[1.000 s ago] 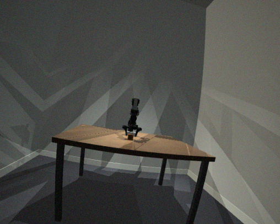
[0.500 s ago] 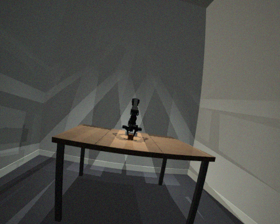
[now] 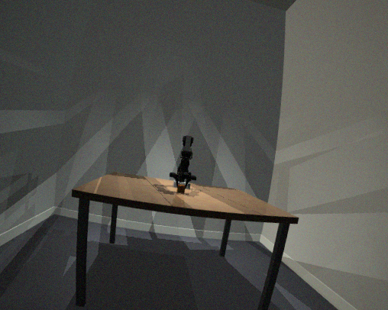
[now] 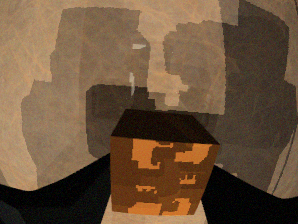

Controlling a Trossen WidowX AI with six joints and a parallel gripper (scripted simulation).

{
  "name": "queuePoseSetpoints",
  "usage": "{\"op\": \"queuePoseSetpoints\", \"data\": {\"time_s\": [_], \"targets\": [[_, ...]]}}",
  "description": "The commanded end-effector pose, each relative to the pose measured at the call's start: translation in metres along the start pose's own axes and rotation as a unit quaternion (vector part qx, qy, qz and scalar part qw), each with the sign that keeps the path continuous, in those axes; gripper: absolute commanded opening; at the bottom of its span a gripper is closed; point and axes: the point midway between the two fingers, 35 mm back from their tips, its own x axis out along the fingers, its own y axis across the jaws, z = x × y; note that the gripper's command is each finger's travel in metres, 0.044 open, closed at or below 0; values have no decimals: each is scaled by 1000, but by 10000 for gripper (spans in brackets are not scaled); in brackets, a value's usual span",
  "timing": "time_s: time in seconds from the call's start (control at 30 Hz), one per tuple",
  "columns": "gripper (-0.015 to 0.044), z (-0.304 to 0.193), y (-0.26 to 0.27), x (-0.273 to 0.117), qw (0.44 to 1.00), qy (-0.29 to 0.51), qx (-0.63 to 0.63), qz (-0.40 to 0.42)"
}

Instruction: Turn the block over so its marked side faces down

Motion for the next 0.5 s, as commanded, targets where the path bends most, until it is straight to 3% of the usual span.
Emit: {"op": "queuePoseSetpoints", "data": {"time_s": [0.0, 0.47], "targets": [[0, 4, 0, -23, 1000, -13, 1, -1], [0, 6, -1, -18, 997, -78, 2, -1]]}}
